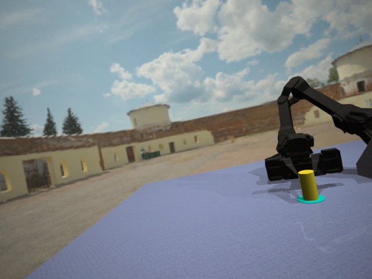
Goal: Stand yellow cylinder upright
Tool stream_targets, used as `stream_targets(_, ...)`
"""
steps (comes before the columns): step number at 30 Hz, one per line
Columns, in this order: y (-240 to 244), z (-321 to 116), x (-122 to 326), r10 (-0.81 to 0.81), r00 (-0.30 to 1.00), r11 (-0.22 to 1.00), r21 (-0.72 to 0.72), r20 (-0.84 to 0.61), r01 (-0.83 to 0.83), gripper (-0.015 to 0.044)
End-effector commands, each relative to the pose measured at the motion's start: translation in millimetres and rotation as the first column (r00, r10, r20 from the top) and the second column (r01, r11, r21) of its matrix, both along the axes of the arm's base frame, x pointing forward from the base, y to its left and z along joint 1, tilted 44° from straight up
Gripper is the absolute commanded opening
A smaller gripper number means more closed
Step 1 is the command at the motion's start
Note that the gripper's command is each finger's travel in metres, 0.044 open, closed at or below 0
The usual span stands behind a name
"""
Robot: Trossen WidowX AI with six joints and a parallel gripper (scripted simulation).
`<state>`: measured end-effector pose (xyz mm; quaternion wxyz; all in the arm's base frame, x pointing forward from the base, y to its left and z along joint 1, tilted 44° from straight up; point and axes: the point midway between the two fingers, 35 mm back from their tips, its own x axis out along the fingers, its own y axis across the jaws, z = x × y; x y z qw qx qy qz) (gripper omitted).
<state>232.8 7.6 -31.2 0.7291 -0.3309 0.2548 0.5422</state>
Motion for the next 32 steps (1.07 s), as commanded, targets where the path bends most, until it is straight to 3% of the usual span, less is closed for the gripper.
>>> stream_targets(1, -0.7, -0.2, 0.6, 0.003, 1.000, 1.000, -0.005, 0.005, -0.003, 0.0263)
stream_targets(7, -0.7, -0.2, 0.6, 0.003, 1.000, 1.000, -0.005, 0.005, -0.003, 0.0400)
stream_targets(32, 61.0, 64.9, -2.2, 0.007, 1.000, 1.000, 0.007, 0.020, -0.008, 0.0400)
